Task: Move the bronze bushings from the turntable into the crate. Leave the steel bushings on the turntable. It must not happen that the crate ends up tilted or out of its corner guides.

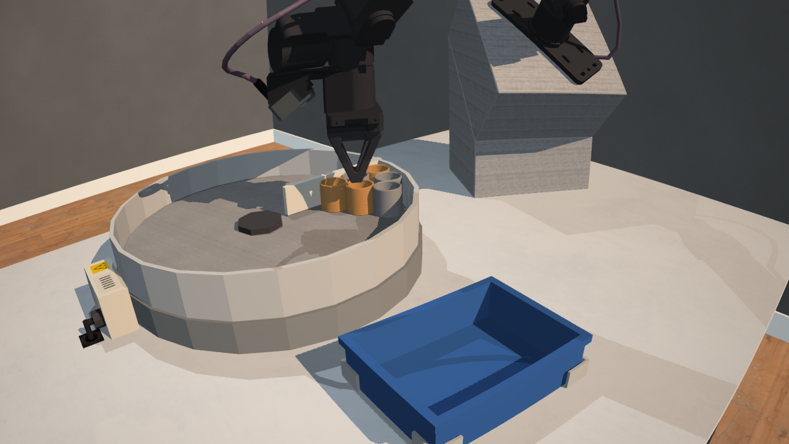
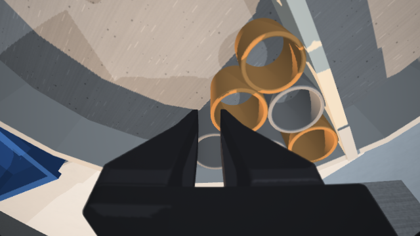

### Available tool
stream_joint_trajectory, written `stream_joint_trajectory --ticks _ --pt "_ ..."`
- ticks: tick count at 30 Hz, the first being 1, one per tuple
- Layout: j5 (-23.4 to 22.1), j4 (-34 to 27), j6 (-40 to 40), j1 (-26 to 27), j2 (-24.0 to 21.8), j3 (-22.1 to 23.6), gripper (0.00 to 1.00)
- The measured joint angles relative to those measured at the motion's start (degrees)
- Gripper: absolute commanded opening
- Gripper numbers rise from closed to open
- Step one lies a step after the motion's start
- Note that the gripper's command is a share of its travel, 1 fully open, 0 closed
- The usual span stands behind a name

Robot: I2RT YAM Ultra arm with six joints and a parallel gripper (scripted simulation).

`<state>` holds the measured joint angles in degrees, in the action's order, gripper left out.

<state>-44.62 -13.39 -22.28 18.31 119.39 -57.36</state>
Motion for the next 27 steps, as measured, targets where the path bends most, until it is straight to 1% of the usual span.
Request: stream_joint_trajectory --ticks 20,27 --pt "0.00 0.20 0.00 0.00 -0.02 0.07 0.15" --pt "0.00 1.03 0.07 0.00 0.00 2.12 0.15"
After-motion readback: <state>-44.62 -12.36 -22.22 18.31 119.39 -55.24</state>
